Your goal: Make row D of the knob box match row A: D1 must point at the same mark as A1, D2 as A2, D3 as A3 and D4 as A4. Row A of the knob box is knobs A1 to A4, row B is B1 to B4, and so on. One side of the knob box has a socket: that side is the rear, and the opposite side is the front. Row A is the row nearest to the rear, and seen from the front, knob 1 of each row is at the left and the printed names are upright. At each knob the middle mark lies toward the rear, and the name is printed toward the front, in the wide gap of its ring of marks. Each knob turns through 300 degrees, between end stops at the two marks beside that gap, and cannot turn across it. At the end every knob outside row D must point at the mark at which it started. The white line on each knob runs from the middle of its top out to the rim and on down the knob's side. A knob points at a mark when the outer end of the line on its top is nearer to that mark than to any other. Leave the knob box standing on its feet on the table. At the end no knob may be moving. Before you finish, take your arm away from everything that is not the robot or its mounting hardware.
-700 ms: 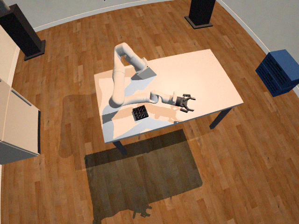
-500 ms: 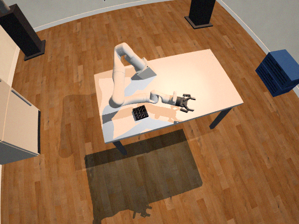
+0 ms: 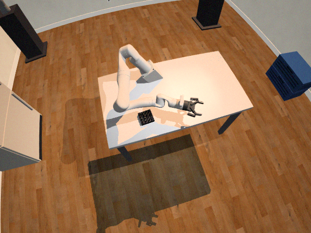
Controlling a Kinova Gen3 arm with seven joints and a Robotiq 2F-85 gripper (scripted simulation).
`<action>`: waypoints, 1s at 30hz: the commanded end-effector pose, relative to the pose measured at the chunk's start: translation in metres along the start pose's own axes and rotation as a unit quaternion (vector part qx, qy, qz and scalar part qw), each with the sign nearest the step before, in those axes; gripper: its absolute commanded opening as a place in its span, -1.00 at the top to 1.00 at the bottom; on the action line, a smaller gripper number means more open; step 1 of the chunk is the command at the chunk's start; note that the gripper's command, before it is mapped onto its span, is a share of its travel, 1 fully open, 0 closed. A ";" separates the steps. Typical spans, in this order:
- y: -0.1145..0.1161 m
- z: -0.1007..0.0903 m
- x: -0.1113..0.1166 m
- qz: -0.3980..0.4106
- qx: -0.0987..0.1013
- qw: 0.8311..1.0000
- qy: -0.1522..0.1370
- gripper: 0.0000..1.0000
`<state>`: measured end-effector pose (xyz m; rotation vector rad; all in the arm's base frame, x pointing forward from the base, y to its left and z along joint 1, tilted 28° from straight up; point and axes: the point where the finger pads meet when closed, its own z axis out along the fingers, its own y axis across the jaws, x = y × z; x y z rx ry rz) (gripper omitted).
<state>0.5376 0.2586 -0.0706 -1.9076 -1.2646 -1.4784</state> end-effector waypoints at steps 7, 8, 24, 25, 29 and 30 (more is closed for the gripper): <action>0.000 0.000 0.003 -0.003 0.001 1.000 0.002 -1.00; 0.000 0.000 0.003 -0.004 0.001 1.000 0.002 -1.00; 0.002 -0.001 0.016 -0.029 0.011 0.999 0.015 -1.00; 0.002 -0.001 0.018 -0.033 0.013 0.999 0.016 -1.00; 0.002 -0.001 0.023 -0.043 0.017 0.999 0.022 -1.00; 0.002 -0.001 0.023 -0.043 0.017 0.999 0.022 -1.00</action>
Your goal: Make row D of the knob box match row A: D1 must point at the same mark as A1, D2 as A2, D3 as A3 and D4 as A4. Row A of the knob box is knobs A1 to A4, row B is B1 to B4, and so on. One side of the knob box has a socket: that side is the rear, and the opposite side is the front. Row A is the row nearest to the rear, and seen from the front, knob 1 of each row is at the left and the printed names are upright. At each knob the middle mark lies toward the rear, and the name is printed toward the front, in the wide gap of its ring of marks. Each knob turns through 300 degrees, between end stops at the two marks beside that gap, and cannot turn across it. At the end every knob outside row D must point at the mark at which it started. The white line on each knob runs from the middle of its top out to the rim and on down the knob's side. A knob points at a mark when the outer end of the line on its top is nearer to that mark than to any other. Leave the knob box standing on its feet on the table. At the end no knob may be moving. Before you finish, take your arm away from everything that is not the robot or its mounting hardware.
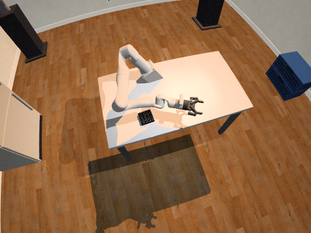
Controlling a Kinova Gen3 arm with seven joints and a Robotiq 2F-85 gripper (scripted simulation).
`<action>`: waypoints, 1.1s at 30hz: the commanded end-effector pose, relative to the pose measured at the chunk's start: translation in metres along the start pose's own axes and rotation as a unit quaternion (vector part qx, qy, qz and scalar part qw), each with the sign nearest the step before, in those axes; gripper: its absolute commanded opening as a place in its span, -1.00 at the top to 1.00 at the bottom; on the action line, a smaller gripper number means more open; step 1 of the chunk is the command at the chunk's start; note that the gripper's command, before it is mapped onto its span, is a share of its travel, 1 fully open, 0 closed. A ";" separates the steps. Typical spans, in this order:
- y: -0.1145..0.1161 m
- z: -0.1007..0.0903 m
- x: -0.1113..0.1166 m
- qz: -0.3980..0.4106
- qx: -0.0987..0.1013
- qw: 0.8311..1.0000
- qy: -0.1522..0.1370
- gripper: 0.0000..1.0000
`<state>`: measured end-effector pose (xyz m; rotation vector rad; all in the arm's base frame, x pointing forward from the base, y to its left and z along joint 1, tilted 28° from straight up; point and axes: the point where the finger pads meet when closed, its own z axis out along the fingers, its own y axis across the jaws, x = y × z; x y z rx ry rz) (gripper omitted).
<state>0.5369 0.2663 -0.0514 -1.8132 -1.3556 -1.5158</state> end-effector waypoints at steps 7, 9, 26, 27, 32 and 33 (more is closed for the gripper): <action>0.004 -0.002 0.018 -0.036 0.014 0.999 0.016 -1.00; 0.004 -0.002 0.024 -0.047 0.019 0.998 0.021 -1.00; -0.004 -0.014 0.073 -0.160 0.083 0.981 0.066 -1.00; -0.005 -0.015 0.077 -0.169 0.089 0.979 0.069 -1.00; -0.007 -0.017 0.080 -0.178 0.095 0.977 0.072 -1.00; -0.007 -0.017 0.080 -0.178 0.095 0.977 0.072 -1.00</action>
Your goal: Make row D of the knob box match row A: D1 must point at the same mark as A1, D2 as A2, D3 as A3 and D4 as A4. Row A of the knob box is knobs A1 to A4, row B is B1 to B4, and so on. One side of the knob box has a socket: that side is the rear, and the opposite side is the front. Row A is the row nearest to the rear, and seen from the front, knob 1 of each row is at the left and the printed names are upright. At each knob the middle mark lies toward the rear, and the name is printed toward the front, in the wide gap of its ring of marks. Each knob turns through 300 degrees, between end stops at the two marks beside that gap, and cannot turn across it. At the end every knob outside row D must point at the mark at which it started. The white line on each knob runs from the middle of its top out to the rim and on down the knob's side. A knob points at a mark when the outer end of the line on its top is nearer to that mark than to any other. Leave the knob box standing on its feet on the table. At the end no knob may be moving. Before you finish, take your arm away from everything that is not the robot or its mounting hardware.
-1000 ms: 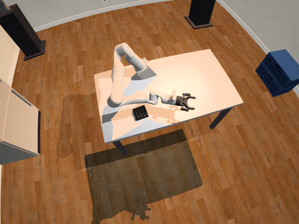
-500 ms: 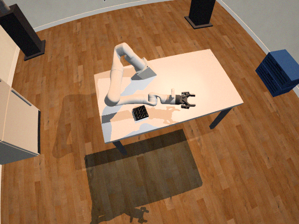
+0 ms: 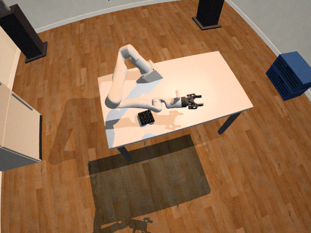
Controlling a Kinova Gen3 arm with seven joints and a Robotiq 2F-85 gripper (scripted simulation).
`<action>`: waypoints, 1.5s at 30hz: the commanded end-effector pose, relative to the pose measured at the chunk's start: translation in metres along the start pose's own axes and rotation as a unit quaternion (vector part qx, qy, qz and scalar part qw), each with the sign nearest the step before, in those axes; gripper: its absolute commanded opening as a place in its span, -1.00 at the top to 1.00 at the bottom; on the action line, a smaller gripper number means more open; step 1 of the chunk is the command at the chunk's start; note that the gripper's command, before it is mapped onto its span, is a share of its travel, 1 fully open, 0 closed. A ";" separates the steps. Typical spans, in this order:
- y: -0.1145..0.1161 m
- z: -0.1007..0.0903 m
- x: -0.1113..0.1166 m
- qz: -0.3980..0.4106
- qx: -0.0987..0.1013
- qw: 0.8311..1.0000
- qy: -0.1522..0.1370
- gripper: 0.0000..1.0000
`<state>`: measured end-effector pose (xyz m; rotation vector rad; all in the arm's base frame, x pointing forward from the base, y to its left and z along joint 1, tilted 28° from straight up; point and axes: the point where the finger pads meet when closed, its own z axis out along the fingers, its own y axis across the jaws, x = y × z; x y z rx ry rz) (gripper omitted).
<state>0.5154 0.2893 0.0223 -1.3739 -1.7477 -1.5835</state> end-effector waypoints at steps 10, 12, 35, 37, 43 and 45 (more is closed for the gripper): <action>0.003 -0.002 0.009 -0.023 0.012 1.000 0.006 -1.00; 0.003 -0.002 0.009 -0.023 0.012 1.000 0.006 -1.00; 0.001 -0.006 0.021 -0.053 0.034 0.998 0.015 -1.00; 0.000 -0.007 0.025 -0.063 0.042 0.997 0.018 -1.00; -0.001 -0.009 0.028 -0.073 0.050 0.996 0.021 -1.00; -0.001 -0.009 0.028 -0.073 0.050 0.996 0.021 -1.00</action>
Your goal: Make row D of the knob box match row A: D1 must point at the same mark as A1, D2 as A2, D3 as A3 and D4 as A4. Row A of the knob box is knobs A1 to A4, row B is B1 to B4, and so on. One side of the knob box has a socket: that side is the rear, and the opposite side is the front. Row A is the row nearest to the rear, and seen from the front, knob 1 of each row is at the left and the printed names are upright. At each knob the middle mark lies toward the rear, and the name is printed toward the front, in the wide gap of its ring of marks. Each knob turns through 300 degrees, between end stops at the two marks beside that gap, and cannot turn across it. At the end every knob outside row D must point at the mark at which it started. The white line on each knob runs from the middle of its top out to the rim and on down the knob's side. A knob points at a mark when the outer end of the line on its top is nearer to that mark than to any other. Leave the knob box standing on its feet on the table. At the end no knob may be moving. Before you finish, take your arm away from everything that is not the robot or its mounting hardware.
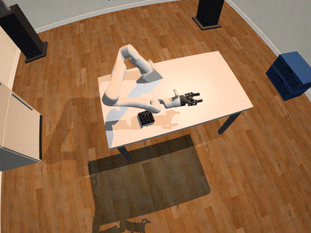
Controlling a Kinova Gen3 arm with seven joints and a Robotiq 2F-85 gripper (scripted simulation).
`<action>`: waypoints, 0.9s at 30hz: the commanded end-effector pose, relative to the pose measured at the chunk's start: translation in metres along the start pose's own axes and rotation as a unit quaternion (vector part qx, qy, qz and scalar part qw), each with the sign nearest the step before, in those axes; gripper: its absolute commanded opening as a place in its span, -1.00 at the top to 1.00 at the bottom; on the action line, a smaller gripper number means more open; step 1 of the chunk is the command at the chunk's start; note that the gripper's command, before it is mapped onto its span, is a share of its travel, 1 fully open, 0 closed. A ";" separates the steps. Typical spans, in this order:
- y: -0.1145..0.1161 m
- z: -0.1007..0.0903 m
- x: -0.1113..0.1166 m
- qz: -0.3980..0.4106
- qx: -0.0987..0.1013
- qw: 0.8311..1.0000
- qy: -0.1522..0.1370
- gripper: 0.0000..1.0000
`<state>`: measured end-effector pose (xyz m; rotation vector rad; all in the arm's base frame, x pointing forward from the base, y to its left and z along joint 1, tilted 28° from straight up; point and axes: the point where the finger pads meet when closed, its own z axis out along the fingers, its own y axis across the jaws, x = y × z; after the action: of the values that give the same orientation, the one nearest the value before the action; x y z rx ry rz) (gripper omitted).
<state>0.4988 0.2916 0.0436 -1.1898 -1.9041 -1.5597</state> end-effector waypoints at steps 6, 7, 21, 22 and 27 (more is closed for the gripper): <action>0.002 -0.001 0.006 -0.015 0.009 1.000 0.003 -1.00; 0.002 -0.001 0.006 -0.015 0.009 1.000 0.003 -1.00; 0.001 -0.005 0.014 -0.037 0.027 0.999 0.008 -1.00; 0.001 -0.005 0.014 -0.037 0.027 0.999 0.008 -1.00; 0.000 -0.006 0.017 -0.047 0.036 0.998 0.011 -1.00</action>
<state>0.4873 0.2909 0.0542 -1.0777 -1.9967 -1.5305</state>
